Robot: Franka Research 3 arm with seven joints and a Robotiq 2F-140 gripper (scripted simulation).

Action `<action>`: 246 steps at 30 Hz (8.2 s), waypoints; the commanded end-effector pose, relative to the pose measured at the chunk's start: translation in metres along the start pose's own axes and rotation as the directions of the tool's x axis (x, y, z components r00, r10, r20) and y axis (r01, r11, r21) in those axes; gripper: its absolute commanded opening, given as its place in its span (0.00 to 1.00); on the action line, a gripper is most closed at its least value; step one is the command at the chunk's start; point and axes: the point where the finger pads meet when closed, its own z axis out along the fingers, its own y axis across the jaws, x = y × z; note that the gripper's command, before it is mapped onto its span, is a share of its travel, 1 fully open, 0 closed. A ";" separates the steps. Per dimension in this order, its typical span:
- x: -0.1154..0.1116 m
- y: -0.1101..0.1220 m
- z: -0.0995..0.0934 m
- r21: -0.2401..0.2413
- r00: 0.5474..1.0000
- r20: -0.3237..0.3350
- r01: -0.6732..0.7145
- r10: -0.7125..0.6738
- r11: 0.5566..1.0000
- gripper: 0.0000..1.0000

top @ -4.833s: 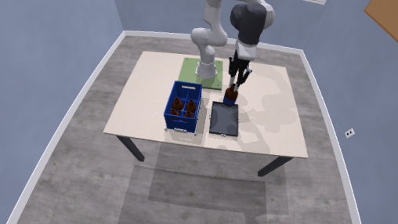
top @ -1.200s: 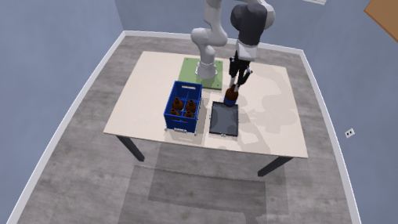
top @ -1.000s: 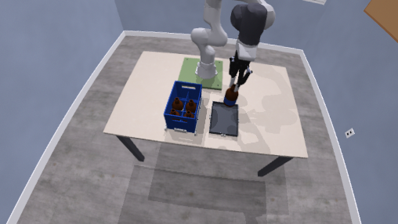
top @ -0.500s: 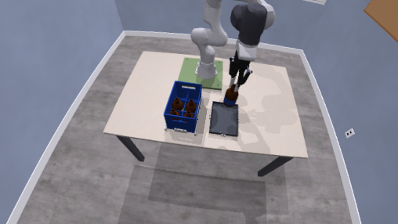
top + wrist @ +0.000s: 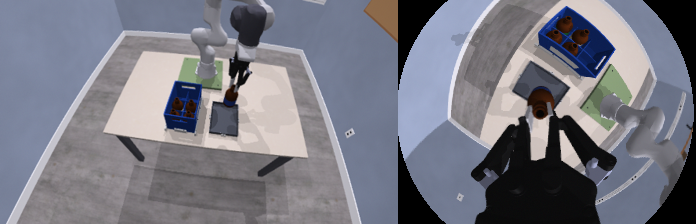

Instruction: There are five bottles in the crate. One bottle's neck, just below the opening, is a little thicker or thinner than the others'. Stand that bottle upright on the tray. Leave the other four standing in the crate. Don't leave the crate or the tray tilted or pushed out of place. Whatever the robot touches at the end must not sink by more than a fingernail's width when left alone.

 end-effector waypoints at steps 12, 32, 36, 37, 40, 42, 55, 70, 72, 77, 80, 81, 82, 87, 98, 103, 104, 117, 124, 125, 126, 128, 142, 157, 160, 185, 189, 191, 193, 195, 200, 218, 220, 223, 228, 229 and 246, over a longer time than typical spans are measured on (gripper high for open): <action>0.002 -0.003 0.016 0.007 1.000 -0.006 -0.005 0.005 1.000 0.10; 0.002 -0.003 0.061 0.007 1.000 -0.006 -0.005 0.005 1.000 0.10; 0.002 -0.003 0.074 0.007 1.000 -0.006 -0.005 0.005 1.000 0.10; 0.002 -0.003 0.077 0.007 1.000 -0.006 -0.005 0.005 1.000 0.10; 0.002 -0.003 0.086 0.007 1.000 -0.006 -0.005 0.005 1.000 0.10; 0.002 -0.003 0.086 0.007 1.000 -0.006 -0.005 0.005 1.000 0.10; 0.003 -0.003 0.125 0.007 1.000 -0.006 -0.005 0.005 1.000 0.10; 0.003 -0.003 0.149 0.007 1.000 -0.006 -0.005 0.005 1.000 0.10; 0.003 -0.003 0.151 0.007 1.000 -0.006 -0.005 0.005 1.000 0.10; 0.003 -0.003 0.153 0.007 1.000 -0.006 -0.005 0.005 1.000 0.10; 0.003 -0.003 0.154 0.007 1.000 -0.006 -0.005 0.005 1.000 0.10; 0.003 -0.003 0.155 0.007 1.000 -0.006 -0.005 0.005 1.000 0.10; 0.003 -0.003 0.155 0.007 1.000 -0.006 -0.005 0.005 1.000 0.10; 0.003 -0.003 0.155 0.007 1.000 -0.006 -0.005 0.005 1.000 0.10; 0.003 -0.003 0.155 0.007 1.000 -0.006 -0.005 0.005 1.000 0.10; 0.003 -0.003 0.155 0.007 1.000 -0.006 -0.005 0.005 1.000 0.10; 0.003 -0.003 0.155 0.007 1.000 -0.006 -0.005 0.005 1.000 0.10; 0.003 -0.003 0.155 0.007 1.000 -0.006 -0.005 0.005 1.000 0.10; 0.003 -0.003 0.155 0.007 1.000 -0.006 -0.005 0.005 1.000 0.10; 0.003 -0.003 0.155 0.007 1.000 -0.006 -0.005 0.005 1.000 0.10; 0.003 -0.003 0.155 0.007 1.000 -0.006 -0.005 0.005 1.000 0.10; 0.003 -0.003 0.155 0.007 1.000 -0.006 -0.005 0.005 1.000 0.10; 0.003 -0.003 0.157 0.007 1.000 -0.006 -0.005 0.005 1.000 0.10; 0.003 -0.003 0.162 0.007 1.000 -0.006 -0.005 0.005 1.000 0.10; 0.003 -0.003 0.163 0.007 1.000 -0.006 -0.005 0.005 1.000 0.10; 0.002 -0.003 0.173 0.007 1.000 -0.006 -0.005 0.005 1.000 0.10; 0.002 -0.003 0.174 0.007 1.000 -0.006 -0.005 0.005 1.000 0.10; 0.002 -0.003 0.174 0.007 1.000 -0.006 -0.005 0.005 1.000 0.10; 0.002 -0.003 0.175 0.007 1.000 -0.006 -0.005 0.005 1.000 0.10; 0.002 -0.003 0.175 0.007 1.000 -0.006 -0.005 0.005 1.000 0.10; 0.002 -0.003 0.176 0.007 1.000 -0.006 -0.005 0.005 1.000 0.10; 0.002 -0.003 0.176 0.007 1.000 -0.006 -0.005 0.005 1.000 0.10; 0.002 -0.003 0.176 0.007 1.000 -0.006 -0.005 0.005 1.000 0.10; 0.002 -0.003 0.176 0.007 1.000 -0.006 -0.005 0.005 1.000 0.10; 0.002 -0.003 0.176 0.007 1.000 -0.006 -0.005 0.005 1.000 0.10; 0.002 -0.003 0.176 0.007 1.000 -0.006 -0.005 0.005 1.000 0.10; 0.002 -0.003 0.176 0.007 1.000 -0.006 -0.005 0.005 1.000 0.10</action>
